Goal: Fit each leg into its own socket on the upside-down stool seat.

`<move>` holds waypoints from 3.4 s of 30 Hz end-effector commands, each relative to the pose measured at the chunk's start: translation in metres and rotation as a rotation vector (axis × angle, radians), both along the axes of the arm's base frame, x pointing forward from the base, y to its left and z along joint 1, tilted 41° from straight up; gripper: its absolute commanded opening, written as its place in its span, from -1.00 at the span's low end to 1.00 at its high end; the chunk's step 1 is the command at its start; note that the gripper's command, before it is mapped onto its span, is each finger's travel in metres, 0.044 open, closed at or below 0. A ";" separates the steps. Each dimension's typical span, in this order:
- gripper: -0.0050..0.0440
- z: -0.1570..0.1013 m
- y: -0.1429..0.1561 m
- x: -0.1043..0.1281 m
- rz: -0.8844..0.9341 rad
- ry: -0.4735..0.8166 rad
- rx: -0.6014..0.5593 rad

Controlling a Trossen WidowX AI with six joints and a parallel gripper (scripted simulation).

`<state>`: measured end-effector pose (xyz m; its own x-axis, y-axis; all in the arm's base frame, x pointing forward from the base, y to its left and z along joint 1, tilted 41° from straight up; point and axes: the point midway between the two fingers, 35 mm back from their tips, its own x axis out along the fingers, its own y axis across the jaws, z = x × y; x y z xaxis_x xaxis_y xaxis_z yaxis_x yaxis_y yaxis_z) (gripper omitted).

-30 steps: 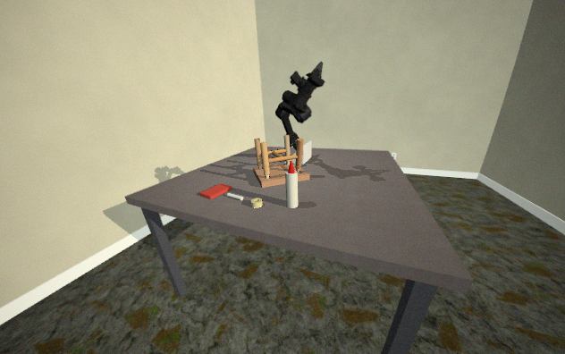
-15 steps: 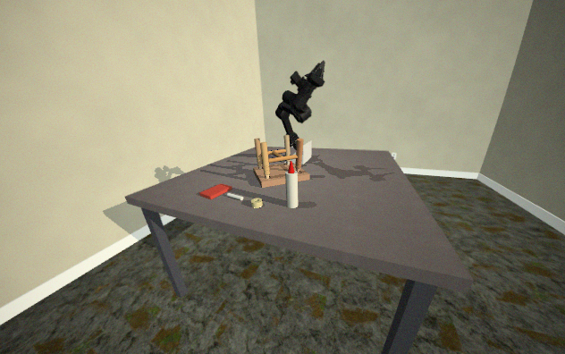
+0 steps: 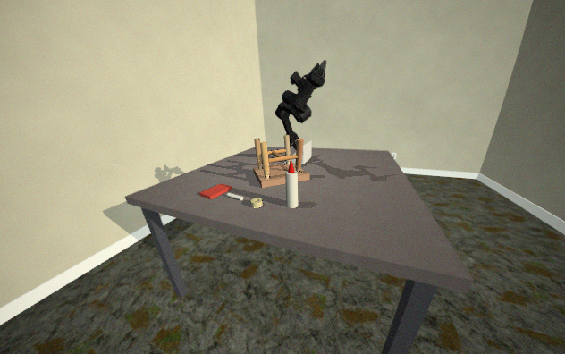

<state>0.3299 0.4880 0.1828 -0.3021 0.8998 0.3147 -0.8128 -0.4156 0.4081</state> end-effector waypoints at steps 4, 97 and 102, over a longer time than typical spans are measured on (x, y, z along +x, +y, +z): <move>1.00 0.006 0.014 0.024 -0.182 -0.053 -0.005; 1.00 -0.099 -0.219 0.012 0.757 -1.784 -1.706; 1.00 -0.105 -0.223 0.014 0.780 -1.761 -1.720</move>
